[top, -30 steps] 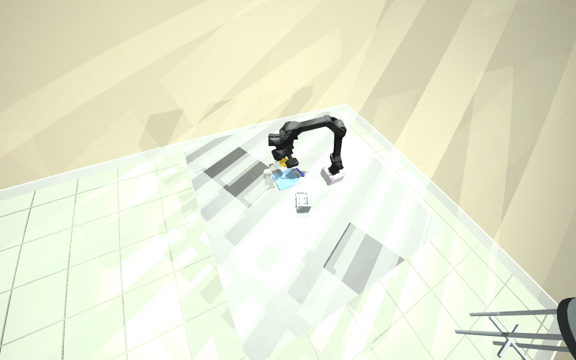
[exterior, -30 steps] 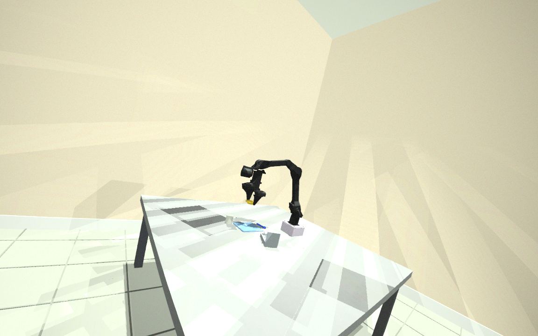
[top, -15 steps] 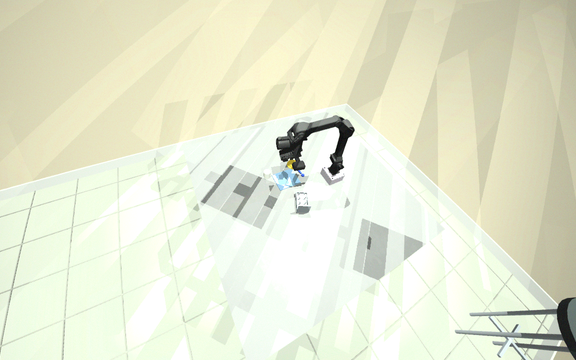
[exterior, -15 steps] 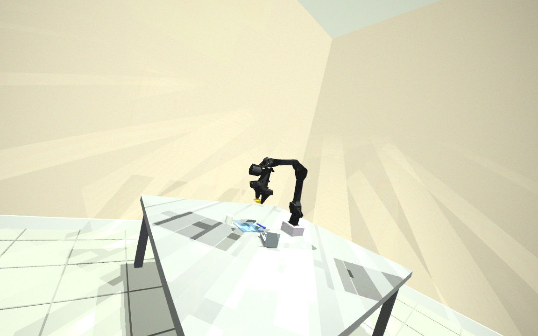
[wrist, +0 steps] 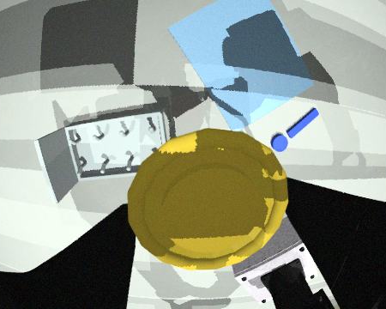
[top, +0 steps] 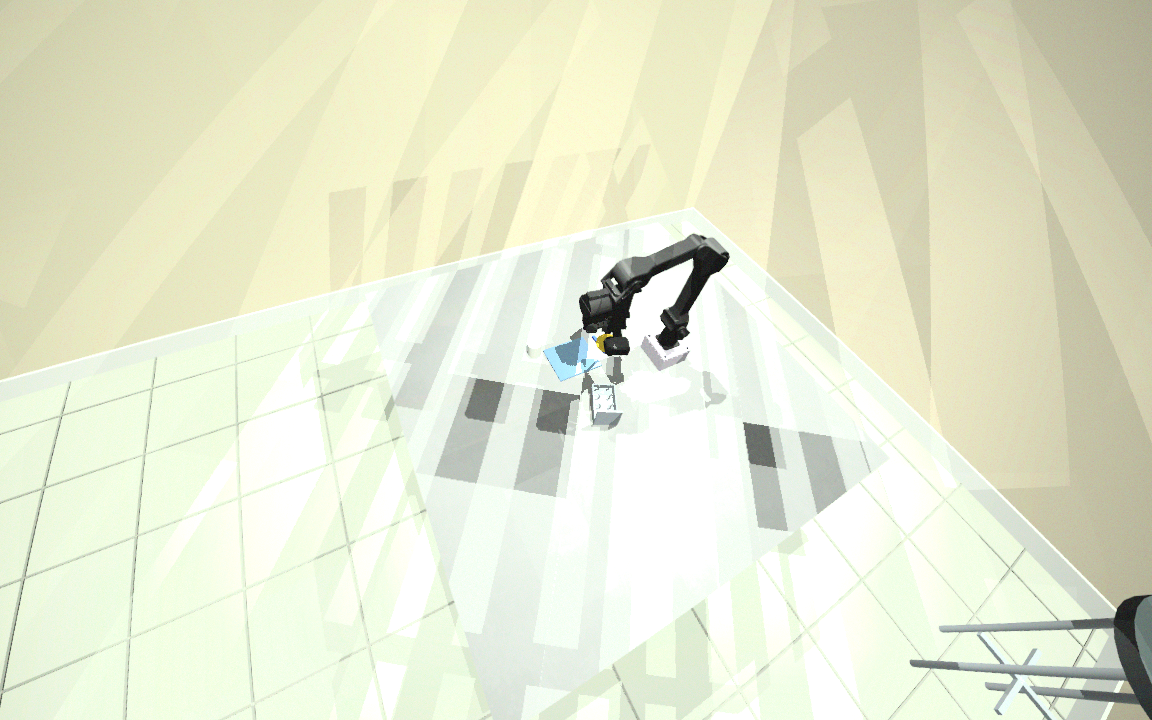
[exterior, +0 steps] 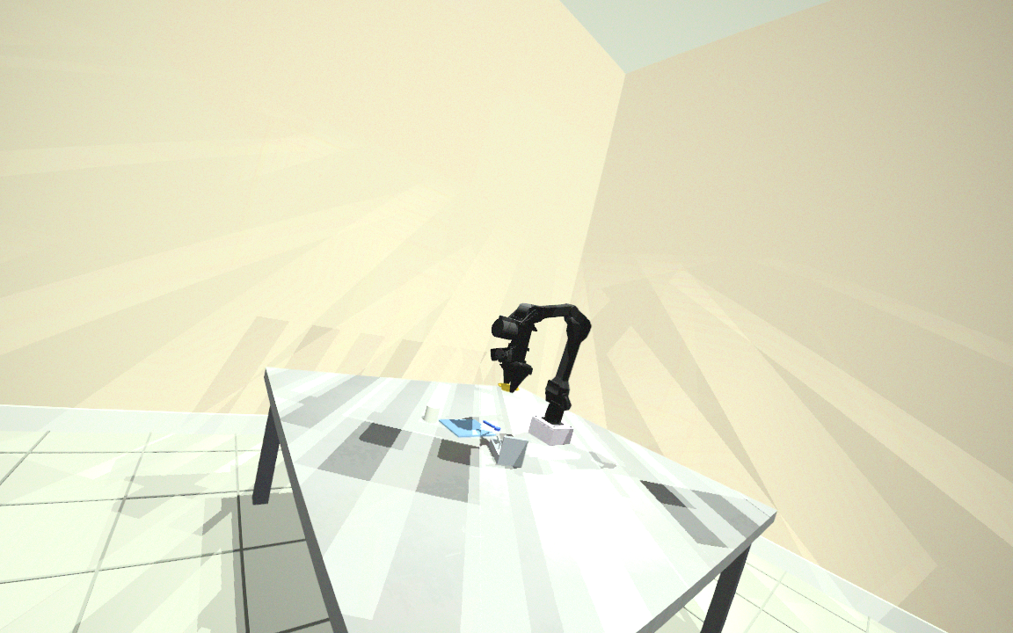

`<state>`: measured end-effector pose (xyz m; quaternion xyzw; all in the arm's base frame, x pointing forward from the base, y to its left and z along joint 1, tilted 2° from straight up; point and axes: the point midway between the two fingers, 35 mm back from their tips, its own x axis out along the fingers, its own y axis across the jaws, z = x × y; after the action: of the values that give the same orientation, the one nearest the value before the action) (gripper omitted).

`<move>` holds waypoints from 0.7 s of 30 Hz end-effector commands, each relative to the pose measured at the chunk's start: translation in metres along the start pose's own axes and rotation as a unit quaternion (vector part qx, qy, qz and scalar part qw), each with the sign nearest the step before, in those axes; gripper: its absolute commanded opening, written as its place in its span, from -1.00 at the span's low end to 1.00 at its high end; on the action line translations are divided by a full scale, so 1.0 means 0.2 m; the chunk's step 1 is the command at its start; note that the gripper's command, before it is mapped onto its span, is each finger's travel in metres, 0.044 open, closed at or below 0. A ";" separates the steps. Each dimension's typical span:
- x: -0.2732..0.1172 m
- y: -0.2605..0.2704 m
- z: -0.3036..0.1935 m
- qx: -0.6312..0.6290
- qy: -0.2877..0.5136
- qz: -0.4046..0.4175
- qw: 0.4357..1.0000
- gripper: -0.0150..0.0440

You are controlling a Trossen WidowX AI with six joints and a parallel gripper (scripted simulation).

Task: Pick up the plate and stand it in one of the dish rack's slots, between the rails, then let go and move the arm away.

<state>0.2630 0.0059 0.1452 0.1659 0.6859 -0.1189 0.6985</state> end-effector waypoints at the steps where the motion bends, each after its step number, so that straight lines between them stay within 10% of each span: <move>1: 0.07 0.03 0.04 -0.018 0.002 0.035 0.999 -0.49; 21: 0.44 0.20 0.24 -0.178 -0.075 0.258 0.947 -0.49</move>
<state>0.3226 0.0275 0.0677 0.1995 0.5933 0.1473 0.7658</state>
